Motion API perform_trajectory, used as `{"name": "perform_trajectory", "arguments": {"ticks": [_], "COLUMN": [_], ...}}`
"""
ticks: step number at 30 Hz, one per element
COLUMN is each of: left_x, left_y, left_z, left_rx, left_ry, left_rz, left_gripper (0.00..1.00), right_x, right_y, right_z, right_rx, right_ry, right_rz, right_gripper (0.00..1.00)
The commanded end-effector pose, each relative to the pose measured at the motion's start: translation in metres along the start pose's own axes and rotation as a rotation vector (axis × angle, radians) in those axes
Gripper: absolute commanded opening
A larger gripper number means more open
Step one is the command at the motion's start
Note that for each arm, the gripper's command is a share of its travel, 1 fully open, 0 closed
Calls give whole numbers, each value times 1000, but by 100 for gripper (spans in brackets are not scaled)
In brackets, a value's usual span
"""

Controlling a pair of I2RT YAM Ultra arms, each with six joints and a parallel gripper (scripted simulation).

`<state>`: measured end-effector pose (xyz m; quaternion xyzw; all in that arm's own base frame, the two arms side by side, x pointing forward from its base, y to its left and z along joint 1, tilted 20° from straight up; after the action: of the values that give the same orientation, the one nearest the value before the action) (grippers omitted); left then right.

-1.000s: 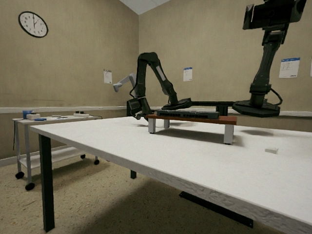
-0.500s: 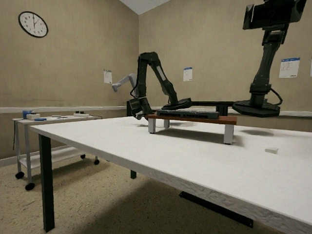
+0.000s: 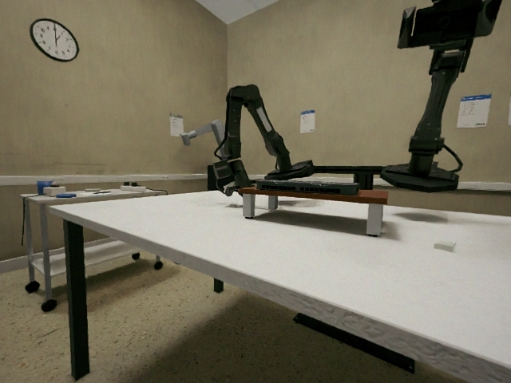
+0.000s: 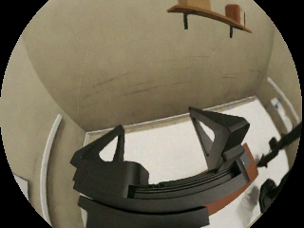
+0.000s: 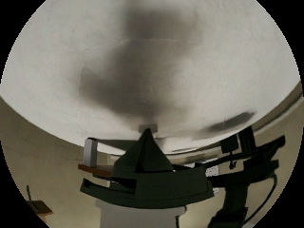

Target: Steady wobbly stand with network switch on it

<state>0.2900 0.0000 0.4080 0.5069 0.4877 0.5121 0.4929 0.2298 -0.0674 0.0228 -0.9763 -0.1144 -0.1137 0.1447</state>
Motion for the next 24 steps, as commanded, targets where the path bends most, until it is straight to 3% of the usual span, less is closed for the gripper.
{"name": "perform_trajectory", "arguments": {"ticks": [1,24], "left_x": [-1,-1], "left_y": [22,22], "left_z": [-6,-6], "left_rx": [-69,-69], "left_ry": [-1,-2], "left_rz": [5,5], "left_gripper": [100,100], "right_x": [-4,-6], "right_y": [-6,-15], "right_z": [4,11], "right_rx": [-12,-8], "right_ry": [-2,-9], "right_rz": [-5,-3], "right_gripper": [0,0]}}
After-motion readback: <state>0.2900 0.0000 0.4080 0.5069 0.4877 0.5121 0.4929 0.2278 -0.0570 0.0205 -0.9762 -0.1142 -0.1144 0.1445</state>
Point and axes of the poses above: on each arm, the point where the finger pads meet when closed, its own z axis out along the fingers, its own x axis across the jaws, y = z × x, the point moved 9 cm from there along -z, back along the fingers, and after that the axes turned 2 degrees about z, right-handed, at the moved point
